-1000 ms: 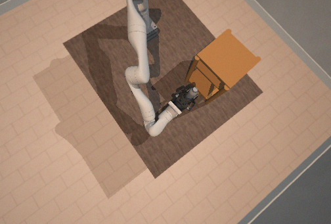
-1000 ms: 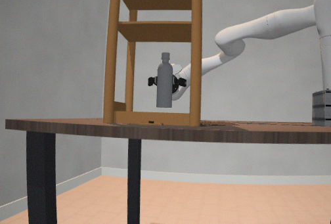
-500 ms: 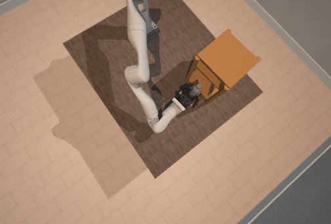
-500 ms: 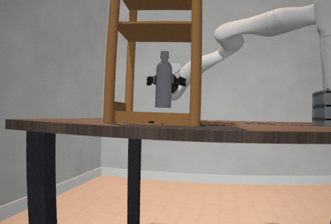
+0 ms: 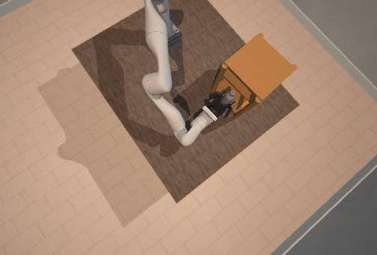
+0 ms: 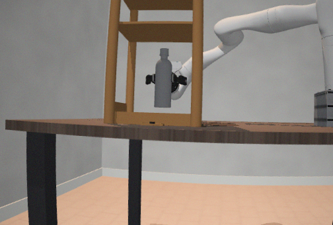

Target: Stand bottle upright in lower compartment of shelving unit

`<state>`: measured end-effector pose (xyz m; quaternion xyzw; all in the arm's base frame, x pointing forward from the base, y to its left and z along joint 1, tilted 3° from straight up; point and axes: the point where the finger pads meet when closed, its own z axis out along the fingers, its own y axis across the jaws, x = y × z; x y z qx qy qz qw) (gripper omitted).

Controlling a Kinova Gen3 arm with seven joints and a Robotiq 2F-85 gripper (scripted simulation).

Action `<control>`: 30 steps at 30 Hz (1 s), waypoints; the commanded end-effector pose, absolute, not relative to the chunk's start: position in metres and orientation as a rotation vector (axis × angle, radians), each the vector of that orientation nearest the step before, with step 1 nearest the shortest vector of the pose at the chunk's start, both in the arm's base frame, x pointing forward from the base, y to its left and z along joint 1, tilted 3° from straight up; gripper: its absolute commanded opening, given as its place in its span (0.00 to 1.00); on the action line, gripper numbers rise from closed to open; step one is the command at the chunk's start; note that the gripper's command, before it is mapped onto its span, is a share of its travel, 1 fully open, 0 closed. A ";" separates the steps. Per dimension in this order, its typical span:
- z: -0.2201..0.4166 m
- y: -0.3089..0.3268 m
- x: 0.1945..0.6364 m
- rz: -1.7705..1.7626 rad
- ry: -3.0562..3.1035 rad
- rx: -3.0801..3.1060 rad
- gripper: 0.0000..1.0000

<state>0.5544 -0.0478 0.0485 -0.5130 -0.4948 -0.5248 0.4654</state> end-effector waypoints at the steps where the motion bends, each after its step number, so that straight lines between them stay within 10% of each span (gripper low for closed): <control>1: 0.053 -0.037 0.554 -1.284 -1.218 -1.253 0.00; 30: 0.052 0.010 0.558 -1.284 -1.218 -1.253 0.00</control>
